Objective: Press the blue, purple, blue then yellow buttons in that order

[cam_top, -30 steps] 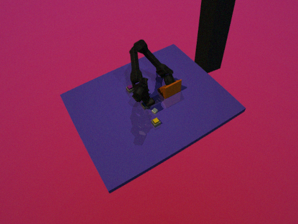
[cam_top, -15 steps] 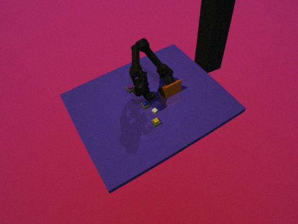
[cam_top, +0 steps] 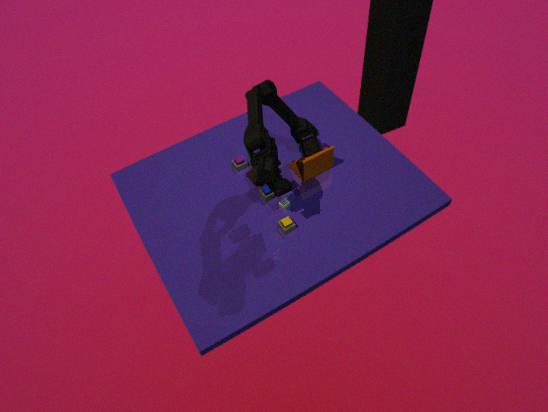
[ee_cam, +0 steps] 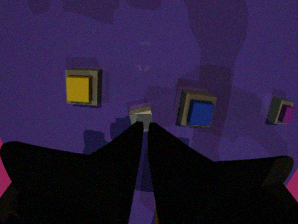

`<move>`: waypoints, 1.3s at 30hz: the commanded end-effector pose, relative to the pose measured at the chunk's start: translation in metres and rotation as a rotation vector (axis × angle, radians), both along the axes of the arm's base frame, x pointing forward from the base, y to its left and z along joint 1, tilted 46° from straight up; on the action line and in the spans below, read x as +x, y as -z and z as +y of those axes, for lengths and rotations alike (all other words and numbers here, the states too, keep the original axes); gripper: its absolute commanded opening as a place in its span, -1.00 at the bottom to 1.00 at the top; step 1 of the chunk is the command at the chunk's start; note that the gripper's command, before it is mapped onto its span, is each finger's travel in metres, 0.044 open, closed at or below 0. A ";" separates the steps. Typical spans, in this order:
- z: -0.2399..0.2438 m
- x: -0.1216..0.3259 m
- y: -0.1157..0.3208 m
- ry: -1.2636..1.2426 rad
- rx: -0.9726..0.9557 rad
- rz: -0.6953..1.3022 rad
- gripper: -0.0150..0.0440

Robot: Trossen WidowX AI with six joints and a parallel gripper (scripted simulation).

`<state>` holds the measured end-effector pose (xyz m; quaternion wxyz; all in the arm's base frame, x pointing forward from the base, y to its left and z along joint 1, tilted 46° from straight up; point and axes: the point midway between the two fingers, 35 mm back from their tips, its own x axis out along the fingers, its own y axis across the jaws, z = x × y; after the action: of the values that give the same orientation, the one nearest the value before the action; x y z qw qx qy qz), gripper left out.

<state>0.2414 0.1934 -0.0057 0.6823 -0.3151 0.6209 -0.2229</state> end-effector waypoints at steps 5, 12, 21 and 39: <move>0.054 -0.010 0.066 0.002 -0.001 0.005 -0.42; 0.027 -0.004 0.094 0.002 -0.001 0.004 -0.42; 0.009 -0.002 0.112 0.002 -0.002 0.004 -0.42; -0.012 0.002 0.132 0.002 -0.003 0.003 -0.42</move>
<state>0.2444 0.1873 -0.1334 0.6834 -0.3096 0.6223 -0.2232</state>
